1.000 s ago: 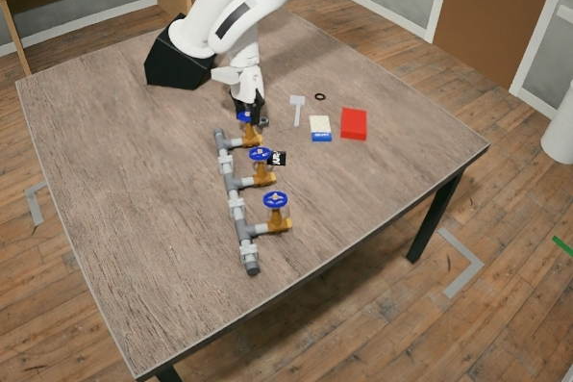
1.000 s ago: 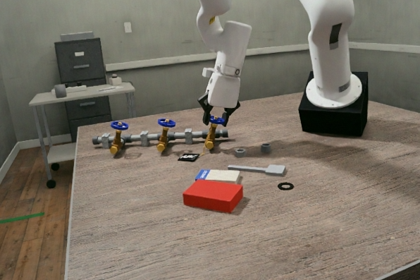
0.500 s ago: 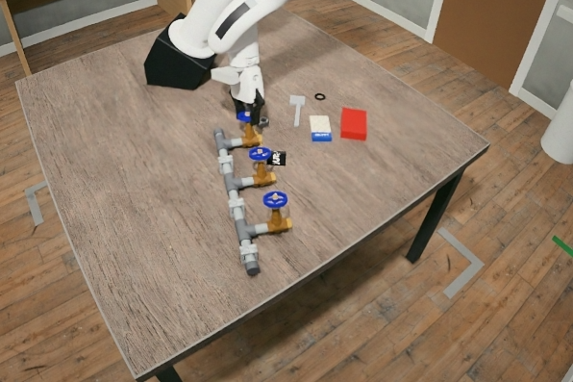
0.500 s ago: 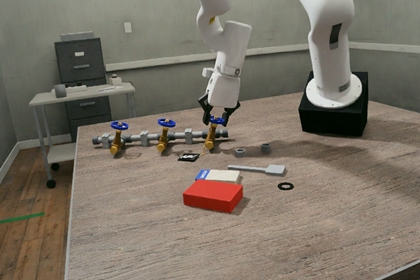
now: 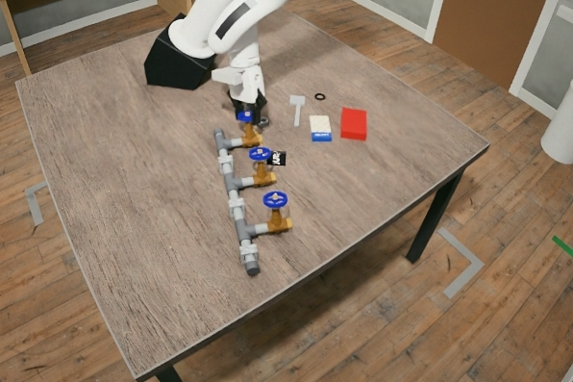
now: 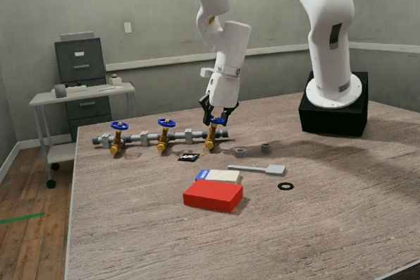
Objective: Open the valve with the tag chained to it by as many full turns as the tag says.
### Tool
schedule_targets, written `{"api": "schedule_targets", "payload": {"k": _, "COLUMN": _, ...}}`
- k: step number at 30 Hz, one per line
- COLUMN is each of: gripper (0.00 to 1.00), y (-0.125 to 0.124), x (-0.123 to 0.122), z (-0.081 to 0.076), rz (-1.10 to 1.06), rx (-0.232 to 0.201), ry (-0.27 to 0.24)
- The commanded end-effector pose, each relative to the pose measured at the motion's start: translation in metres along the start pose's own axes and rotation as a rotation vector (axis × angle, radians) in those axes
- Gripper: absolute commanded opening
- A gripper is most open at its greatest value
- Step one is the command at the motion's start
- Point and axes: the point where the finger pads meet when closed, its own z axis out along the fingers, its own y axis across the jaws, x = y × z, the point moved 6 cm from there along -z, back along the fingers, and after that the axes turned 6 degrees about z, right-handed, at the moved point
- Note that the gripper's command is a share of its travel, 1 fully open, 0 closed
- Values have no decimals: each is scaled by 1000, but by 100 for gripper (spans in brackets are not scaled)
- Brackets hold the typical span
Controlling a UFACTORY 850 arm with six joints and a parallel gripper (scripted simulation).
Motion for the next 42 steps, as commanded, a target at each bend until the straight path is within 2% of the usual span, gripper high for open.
{"api": "schedule_targets", "payload": {"k": 1, "gripper": 0, "y": 0, "x": 0, "z": 0, "rz": -142, "rx": 3, "ry": 2}}
{"api": "schedule_targets", "payload": {"k": 5, "gripper": 0, "y": 0, "x": 0, "z": 0, "rz": -304, "rx": 2, "ry": 3}}
{"api": "schedule_targets", "payload": {"k": 7, "gripper": 0, "y": 0, "x": 0, "z": 0, "rz": -304, "rx": 2, "ry": 3}}
{"api": "schedule_targets", "payload": {"k": 22, "gripper": 0, "y": -1, "x": 0, "z": 0, "rz": -1013, "rx": -5, "ry": -8}}
{"api": "schedule_targets", "payload": {"k": 24, "gripper": 0, "y": -1, "x": 0, "z": 0, "rz": -1013, "rx": -5, "ry": -8}}
{"api": "schedule_targets", "payload": {"k": 25, "gripper": 0, "y": -1, "x": 0, "z": 0, "rz": -1144, "rx": -4, "ry": -7}}
{"api": "schedule_targets", "payload": {"k": 39, "gripper": 0, "y": -2, "x": 1, "z": 0, "rz": -1749, "rx": -10, "ry": -37}}
{"api": "schedule_targets", "payload": {"k": 41, "gripper": 0, "y": -2, "x": 1, "z": 0, "rz": -1749, "rx": -10, "ry": -37}}
{"api": "schedule_targets", "payload": {"k": 42, "gripper": 0, "y": -2, "x": 1, "z": 0, "rz": -1879, "rx": -8, "ry": -38}}
